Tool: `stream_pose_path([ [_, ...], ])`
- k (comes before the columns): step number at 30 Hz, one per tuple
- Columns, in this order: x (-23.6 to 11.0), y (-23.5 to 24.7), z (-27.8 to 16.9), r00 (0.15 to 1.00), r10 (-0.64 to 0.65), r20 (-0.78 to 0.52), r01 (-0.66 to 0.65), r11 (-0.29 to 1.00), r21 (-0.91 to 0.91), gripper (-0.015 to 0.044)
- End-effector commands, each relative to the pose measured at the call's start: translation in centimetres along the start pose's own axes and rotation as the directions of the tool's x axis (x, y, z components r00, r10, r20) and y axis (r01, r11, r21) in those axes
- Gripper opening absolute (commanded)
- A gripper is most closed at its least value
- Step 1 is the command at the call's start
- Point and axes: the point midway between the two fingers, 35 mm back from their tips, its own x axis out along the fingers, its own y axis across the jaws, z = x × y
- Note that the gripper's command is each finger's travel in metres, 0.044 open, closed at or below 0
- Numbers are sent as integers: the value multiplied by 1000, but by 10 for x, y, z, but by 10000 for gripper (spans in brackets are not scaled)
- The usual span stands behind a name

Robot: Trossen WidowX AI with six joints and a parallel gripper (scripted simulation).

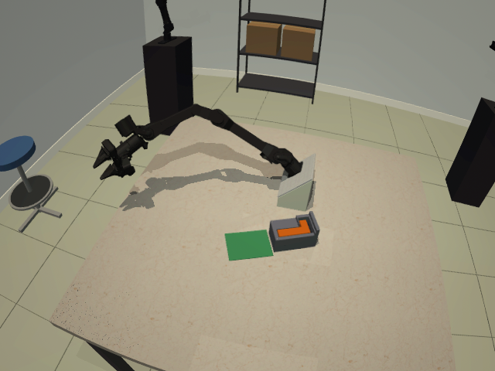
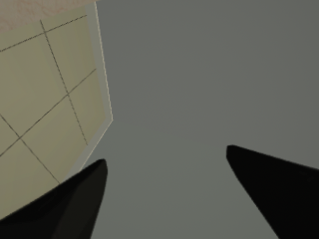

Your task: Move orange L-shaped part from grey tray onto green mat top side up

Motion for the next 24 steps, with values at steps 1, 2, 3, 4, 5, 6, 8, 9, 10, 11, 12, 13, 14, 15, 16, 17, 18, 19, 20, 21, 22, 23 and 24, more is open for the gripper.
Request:
stream_pose_path([
  [1,1,0,2,1000,0,3,0,1000,8,374],
  [2,4,0,8,1000,5,17,-5,999,37,347],
  [3,9,1,19,999,12,40,-15,996,84,321],
  [4,15,2,35,997,22,72,-33,988,148,295],
  [5,22,2,56,993,35,115,-60,972,227,269],
  [6,28,-1,73,988,46,147,-86,957,278,242],
  [8,34,-1,98,979,59,197,-127,927,353,190],
  [9,37,-2,110,973,66,223,-151,909,389,180],
  [10,40,-3,124,965,73,251,-177,888,425,180],
  [11,42,-4,139,957,81,279,-208,862,462,180],
  [12,44,-5,154,947,89,308,-240,835,496,180],
  [13,45,-5,169,935,101,339,-276,807,523,180],
  [14,46,-8,184,924,105,369,-307,780,546,180],
  [15,46,-10,199,911,112,398,-340,750,567,180],
  [16,46,-12,214,896,119,427,-375,719,586,180],
  [17,46,-14,229,884,126,451,-403,695,595,180],
  [18,45,-17,244,868,132,478,-435,665,606,180],
  [19,43,-20,258,852,139,505,-467,637,613,180],
  [20,42,-23,273,834,146,531,-500,605,620,180],
  [21,39,-28,287,819,147,555,-526,579,622,180],
  [22,36,-31,301,799,155,581,-559,546,624,180],
  [23,33,-33,315,779,163,605,-591,513,623,180],
  [24,30,-36,329,758,171,629,-622,479,619,180],
])
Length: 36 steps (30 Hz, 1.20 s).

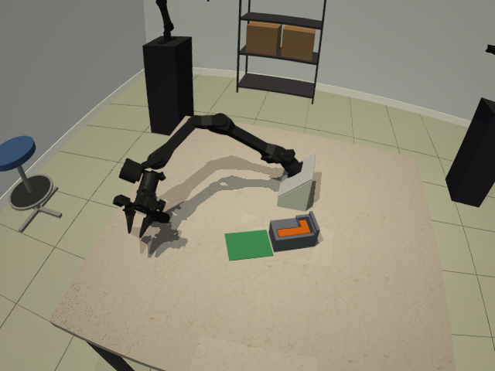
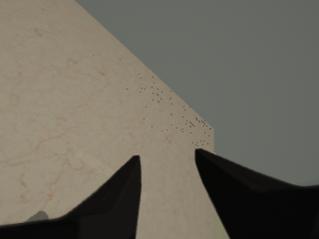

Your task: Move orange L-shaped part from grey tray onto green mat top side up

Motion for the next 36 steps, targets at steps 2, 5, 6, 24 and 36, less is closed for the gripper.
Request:
stream_pose_path([
  [2,26,53,66,981,179,72,-189,965,183,180],
  [5,33,81,99,958,267,101,-285,922,263,180],
  [6,35,90,110,949,297,109,-316,905,286,180],
  [24,-20,273,283,644,763,54,-673,532,514,180],
  [36,-121,384,335,456,847,-272,-572,513,639,180],
])
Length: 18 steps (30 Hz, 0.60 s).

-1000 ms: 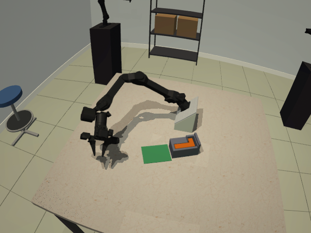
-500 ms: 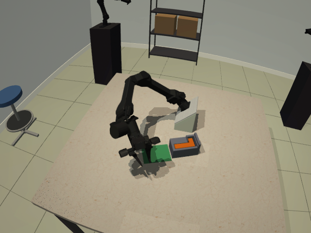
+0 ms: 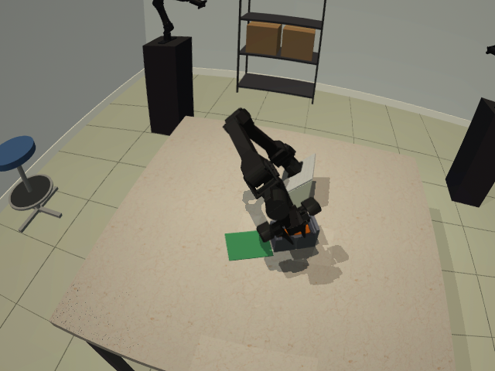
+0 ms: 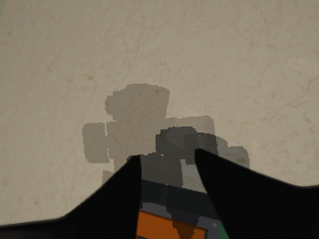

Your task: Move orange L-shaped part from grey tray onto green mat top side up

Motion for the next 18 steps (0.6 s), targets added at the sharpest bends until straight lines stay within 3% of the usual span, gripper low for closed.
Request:
stream_pose_path([
  [1,13,61,-33,980,-80,-183,90,995,49,180],
  [10,12,123,-92,872,-350,-344,390,919,53,180],
  [18,12,124,-94,867,-360,-345,400,915,52,180],
])
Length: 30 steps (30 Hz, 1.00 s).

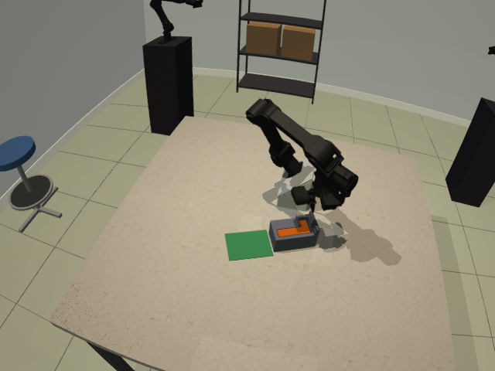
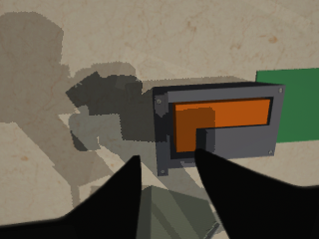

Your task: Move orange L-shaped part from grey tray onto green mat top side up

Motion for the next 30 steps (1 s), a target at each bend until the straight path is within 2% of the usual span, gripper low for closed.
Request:
stream_pose_path([
  [1,2,1,-7,999,-47,-11,47,999,20,180],
  [6,9,1,-6,999,-47,-10,47,999,20,180],
  [13,74,-3,-8,999,-50,-11,50,999,21,180],
  [30,85,-4,-8,999,-50,-11,50,999,21,180],
])
